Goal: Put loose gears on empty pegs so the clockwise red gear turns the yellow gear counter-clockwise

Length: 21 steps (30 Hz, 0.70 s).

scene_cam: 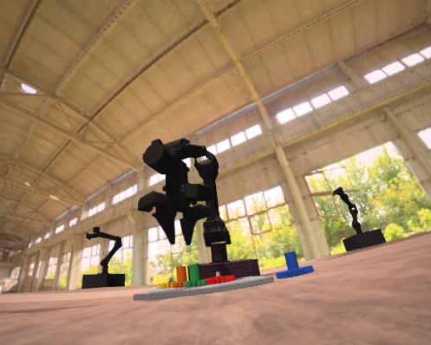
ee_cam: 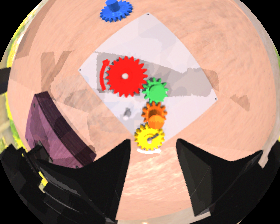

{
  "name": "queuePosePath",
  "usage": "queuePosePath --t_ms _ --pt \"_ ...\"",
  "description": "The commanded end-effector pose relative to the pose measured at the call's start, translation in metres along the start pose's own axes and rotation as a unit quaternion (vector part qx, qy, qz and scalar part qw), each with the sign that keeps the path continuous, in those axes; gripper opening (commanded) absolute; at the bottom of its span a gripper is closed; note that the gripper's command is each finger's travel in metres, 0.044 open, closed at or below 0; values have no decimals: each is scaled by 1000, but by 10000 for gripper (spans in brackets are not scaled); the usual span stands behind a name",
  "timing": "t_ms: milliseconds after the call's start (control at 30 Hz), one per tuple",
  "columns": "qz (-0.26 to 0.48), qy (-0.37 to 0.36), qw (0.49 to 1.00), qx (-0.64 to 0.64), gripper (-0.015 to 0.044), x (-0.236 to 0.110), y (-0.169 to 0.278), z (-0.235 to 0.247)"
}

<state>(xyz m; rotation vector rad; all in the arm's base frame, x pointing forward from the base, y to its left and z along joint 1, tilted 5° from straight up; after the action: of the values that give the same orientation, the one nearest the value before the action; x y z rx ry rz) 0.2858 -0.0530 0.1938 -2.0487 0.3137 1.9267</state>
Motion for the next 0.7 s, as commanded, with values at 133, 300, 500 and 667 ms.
queuePosePath --t_ms 133,300,500,667 --pt "-2 12 1000 -2 402 -32 1 3" --pt "-2 12 1000 -2 440 -32 1 3" --pt "-2 12 1000 -2 440 -32 1 3" --pt "-2 12 1000 -2 440 -32 1 3"
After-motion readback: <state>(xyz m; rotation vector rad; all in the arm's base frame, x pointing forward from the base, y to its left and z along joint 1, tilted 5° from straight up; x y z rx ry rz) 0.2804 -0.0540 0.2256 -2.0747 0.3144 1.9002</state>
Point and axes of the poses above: the point midway between the two fingers, 35 mm back from their tips, its own x axis out along the fingers, its own z axis across the jaws, y = z × x, the point moved 10 cm from there along -x, back along the fingers, and after that the axes turned 7 degrees about -x, right-handed, at the moved point
